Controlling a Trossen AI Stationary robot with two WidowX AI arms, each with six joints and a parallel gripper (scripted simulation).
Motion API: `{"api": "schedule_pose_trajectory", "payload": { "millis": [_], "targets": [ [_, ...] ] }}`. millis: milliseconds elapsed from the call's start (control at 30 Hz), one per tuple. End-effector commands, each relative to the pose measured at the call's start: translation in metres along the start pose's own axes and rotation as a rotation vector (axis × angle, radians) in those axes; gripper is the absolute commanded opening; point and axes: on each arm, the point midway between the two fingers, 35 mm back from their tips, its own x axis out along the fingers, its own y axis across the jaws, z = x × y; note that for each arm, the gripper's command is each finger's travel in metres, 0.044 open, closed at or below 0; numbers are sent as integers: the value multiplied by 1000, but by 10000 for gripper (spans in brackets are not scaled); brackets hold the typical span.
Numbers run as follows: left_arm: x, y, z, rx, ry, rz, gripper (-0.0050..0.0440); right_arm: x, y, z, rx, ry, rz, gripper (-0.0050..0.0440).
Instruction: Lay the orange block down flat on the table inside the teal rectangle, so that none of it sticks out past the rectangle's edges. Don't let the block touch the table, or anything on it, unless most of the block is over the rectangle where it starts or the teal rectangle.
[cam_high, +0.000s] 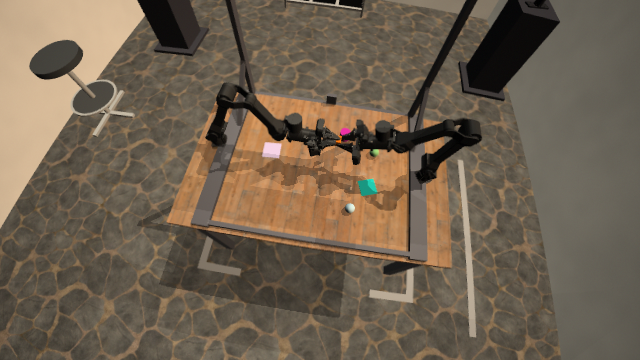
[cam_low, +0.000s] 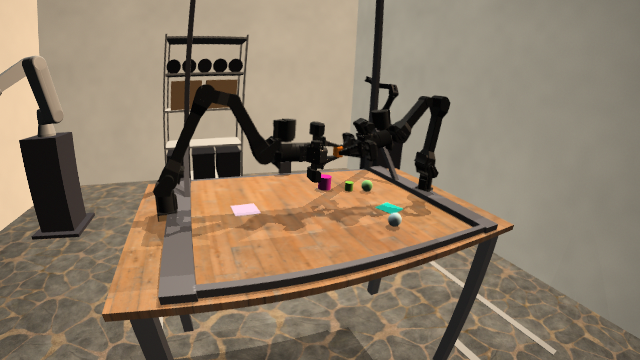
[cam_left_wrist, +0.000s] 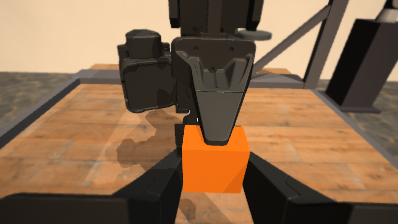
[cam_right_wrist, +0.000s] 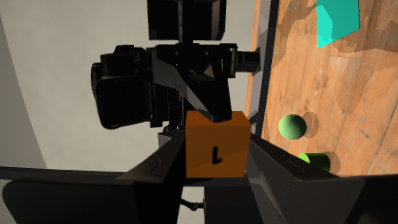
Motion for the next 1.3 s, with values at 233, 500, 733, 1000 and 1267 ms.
{"api": "schedule_pose_trajectory", "payload": {
  "millis": [233,500,733,1000,1267],
  "targets": [
    [0,0,9,-1,-24,-1,-3,1,16,1,1,-3,35,200],
    [0,0,9,-1,-24,-1,-20,-21,18,0,1,-6,40,200],
    [0,0,9,-1,-24,-1,-50,-55,20,1,-10,-6,42,200],
    [0,1,14,7,-29,-4,-50,-49,41,3,-164,-4,-1,200],
    [-2,3,16,91,26,-48,-50,-55,119,7,-523,-11,23,200]
  ]
}}
